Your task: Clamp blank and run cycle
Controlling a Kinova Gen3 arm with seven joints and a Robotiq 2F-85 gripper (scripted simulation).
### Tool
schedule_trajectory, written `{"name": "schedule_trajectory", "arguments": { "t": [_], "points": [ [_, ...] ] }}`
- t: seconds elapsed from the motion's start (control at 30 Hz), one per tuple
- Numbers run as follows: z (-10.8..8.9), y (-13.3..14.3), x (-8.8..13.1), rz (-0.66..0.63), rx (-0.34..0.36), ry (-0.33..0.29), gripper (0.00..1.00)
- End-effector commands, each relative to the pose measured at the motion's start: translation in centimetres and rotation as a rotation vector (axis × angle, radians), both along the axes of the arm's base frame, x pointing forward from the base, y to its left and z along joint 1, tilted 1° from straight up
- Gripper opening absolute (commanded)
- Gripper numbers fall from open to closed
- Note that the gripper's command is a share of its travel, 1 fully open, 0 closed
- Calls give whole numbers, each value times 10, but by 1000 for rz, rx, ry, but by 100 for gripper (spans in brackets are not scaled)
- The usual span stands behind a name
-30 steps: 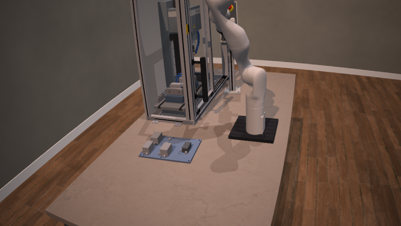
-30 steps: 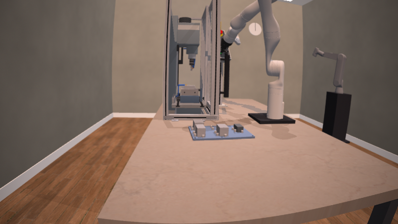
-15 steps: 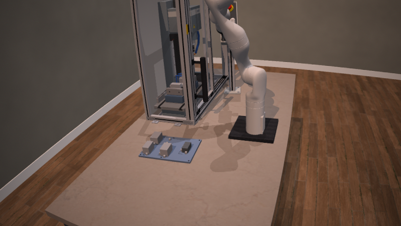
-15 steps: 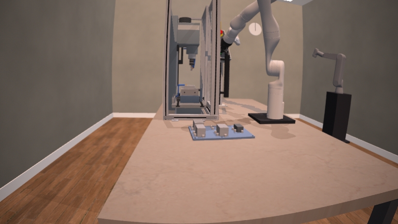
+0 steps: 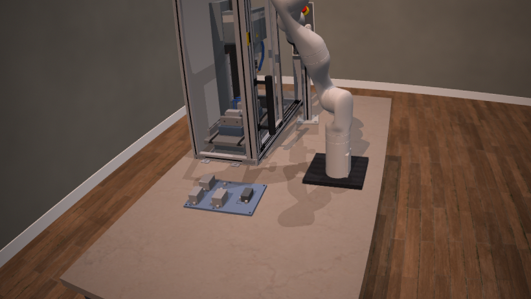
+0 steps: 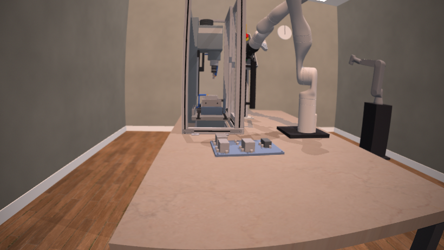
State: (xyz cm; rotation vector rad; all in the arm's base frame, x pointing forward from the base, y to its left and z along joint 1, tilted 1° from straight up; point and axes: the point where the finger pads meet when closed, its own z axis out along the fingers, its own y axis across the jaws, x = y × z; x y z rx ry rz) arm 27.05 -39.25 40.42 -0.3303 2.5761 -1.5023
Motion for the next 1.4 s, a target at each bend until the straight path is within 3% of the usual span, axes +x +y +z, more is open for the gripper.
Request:
{"name": "schedule_trajectory", "arguments": {
  "t": [0.0,1.37],
  "points": [
    [0,0,0,0,-1,-1,10],
    [-3,-6,2,0,-1,-1,10]
  ]
}}
